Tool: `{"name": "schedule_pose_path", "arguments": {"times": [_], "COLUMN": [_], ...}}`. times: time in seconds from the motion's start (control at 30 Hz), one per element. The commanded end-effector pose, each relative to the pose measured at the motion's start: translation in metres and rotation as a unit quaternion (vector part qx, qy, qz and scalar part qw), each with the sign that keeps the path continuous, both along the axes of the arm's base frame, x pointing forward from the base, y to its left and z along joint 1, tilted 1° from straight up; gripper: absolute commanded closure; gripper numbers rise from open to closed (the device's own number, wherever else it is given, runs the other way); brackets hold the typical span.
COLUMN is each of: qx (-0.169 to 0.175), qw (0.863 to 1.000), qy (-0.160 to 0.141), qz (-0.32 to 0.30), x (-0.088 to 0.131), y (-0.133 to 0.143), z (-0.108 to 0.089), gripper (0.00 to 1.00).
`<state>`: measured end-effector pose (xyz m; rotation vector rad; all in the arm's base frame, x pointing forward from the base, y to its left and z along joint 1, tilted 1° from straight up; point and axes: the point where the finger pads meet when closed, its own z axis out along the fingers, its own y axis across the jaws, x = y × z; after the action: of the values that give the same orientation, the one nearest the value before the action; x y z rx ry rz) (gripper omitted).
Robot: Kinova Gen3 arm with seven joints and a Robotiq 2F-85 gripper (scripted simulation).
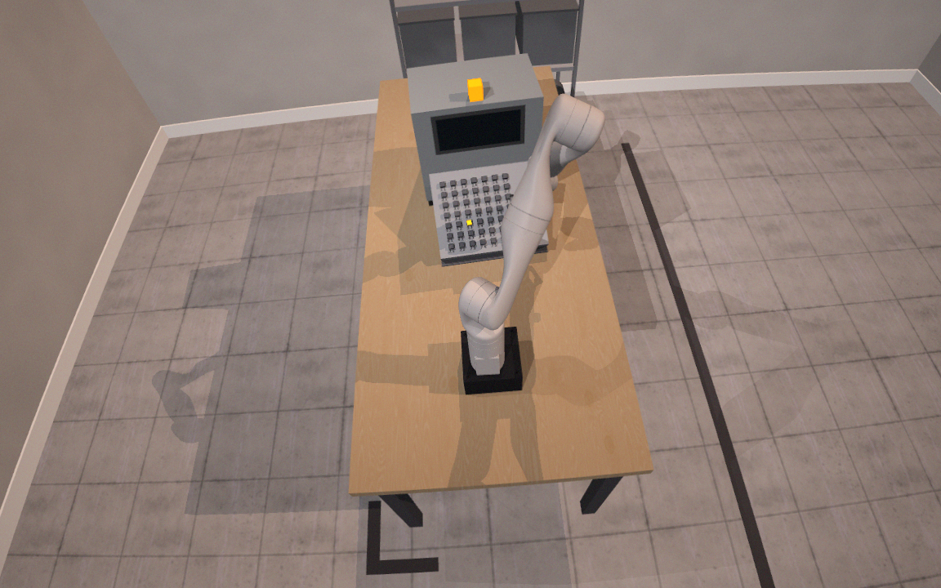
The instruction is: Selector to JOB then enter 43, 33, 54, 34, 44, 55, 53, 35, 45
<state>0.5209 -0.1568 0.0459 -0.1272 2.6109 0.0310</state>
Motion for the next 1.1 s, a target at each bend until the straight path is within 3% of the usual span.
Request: {"name": "schedule_pose_path", "arguments": {"times": [0.0,0.6,1.07], "qx": [0.000,0.011,0.060], "qw": [1.000,1.000,0.993], "qy": [-0.001,0.000,0.005], "qz": [0.000,-0.019,-0.103], "x": [0.0007,0.0007,0.0007], "y": [0.0001,0.0001,0.0001], "z": [0.0006,0.0006,0.0006], "gripper": [0.90,0.90,0.90]}}
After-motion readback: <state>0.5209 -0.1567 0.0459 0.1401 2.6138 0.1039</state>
